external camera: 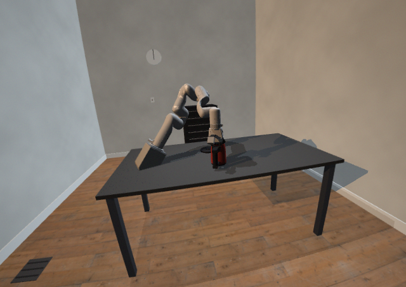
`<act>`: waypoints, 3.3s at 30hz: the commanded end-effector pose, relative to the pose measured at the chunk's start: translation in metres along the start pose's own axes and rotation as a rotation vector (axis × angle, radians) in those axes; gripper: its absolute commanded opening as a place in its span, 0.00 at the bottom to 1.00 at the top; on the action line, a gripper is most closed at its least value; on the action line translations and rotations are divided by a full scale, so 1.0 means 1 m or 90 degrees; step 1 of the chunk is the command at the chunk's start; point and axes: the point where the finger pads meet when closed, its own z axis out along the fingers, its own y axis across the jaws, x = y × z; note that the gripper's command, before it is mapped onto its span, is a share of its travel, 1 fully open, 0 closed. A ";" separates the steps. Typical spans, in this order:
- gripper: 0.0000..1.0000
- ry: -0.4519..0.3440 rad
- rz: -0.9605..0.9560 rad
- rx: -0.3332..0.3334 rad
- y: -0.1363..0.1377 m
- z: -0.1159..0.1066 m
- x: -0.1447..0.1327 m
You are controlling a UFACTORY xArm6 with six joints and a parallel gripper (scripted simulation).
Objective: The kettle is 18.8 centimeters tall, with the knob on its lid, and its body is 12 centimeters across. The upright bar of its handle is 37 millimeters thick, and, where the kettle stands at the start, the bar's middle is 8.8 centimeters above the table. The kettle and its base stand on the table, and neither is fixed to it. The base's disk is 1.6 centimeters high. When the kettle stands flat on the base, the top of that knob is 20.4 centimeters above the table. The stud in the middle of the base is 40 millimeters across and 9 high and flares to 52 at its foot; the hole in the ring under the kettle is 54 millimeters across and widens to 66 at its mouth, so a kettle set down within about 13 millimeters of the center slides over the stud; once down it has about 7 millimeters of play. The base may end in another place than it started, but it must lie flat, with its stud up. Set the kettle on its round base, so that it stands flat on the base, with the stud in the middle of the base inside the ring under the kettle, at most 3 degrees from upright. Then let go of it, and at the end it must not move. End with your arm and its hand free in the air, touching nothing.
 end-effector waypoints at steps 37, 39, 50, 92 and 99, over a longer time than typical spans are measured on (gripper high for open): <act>0.00 0.002 -0.001 0.004 -0.002 -0.047 0.000; 0.00 0.002 -0.001 0.004 -0.002 -0.047 0.000; 0.00 0.002 -0.001 0.004 -0.002 -0.048 0.000; 0.00 0.002 -0.001 0.004 0.000 -0.048 -0.003; 0.00 0.002 -0.001 0.004 0.001 -0.048 -0.006</act>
